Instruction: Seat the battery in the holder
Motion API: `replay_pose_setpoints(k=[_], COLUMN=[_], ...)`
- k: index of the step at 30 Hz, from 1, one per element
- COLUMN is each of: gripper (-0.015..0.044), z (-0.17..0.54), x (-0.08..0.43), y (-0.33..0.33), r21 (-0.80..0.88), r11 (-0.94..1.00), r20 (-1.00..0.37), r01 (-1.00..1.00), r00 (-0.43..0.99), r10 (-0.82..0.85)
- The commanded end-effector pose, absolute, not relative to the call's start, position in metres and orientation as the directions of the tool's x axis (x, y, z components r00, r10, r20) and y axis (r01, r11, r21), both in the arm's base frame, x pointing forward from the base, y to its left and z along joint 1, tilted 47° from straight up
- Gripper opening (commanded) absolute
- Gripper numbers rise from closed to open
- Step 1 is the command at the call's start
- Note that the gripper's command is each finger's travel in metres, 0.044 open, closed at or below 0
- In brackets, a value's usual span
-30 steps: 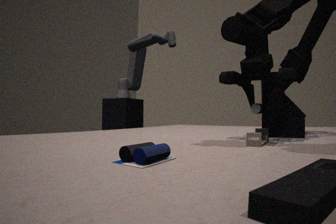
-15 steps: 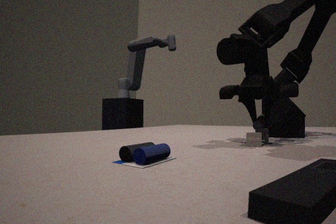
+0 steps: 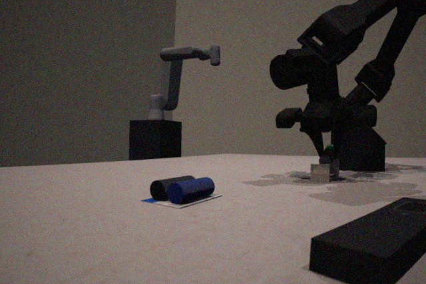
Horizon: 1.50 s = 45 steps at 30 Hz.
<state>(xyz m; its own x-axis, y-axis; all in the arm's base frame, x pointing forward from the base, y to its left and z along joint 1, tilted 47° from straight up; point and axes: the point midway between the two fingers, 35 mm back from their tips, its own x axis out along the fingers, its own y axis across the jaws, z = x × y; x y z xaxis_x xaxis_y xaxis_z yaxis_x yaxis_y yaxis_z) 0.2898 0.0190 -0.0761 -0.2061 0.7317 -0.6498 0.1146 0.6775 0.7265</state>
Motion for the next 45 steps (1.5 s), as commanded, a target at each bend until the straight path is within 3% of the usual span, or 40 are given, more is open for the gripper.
replay_pose_setpoints(k=[1, 31, 45], gripper=[0.0080, 0.0080, 0.0080], z=[-0.079, -0.086, -0.087], x=[0.290, 0.297, 0.304], y=[0.019, 0.026, 0.027], r21=[0.724, 0.727, 0.729], r11=[0.680, 0.677, 0.675], r20=[-0.647, -0.592, -0.590], r01=[0.114, 0.113, 0.113], r00=[-0.230, -0.395, -0.398], r10=[0.727, 0.702, 0.703])
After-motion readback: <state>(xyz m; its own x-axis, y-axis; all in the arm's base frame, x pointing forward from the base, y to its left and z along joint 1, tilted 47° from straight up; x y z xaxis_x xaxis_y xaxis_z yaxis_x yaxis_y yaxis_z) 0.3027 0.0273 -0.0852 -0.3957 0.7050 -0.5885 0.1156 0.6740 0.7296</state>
